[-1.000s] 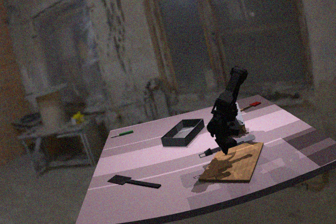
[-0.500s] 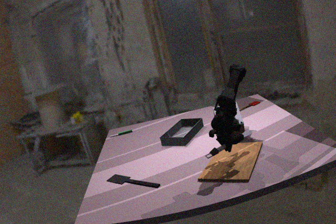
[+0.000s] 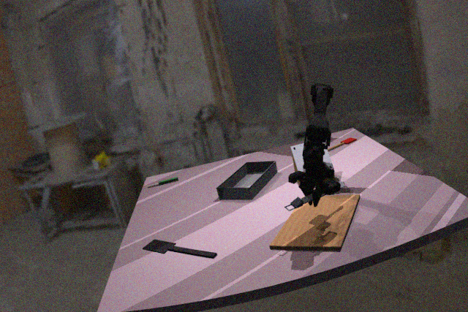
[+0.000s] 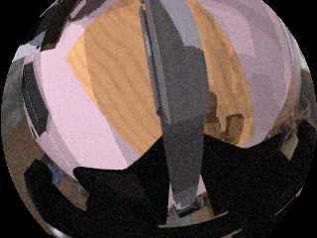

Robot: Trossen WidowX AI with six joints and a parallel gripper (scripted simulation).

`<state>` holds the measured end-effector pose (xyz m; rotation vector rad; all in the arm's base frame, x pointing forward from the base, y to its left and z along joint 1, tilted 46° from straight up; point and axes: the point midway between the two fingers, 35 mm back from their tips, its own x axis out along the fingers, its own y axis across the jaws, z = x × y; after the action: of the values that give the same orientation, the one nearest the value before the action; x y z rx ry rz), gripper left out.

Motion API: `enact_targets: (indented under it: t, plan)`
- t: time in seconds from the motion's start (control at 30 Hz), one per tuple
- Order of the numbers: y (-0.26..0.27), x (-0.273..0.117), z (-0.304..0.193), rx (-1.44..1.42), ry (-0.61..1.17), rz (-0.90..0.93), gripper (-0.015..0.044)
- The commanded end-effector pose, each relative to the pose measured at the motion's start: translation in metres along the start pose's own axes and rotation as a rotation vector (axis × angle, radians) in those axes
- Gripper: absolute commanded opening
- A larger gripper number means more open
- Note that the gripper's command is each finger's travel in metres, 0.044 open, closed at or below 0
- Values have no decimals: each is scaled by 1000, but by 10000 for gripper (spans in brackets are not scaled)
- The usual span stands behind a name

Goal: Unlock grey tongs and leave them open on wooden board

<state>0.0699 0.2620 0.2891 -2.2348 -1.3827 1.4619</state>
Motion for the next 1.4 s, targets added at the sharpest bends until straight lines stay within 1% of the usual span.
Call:
enact_targets:
  t: [0.0,0.7,1.37]
  plan:
    - [0,-5,2,-14,63,21,-150]
    - [-4,-45,4,-39,439,44,-150]
    - [11,-96,2,109,766,-22,-150]
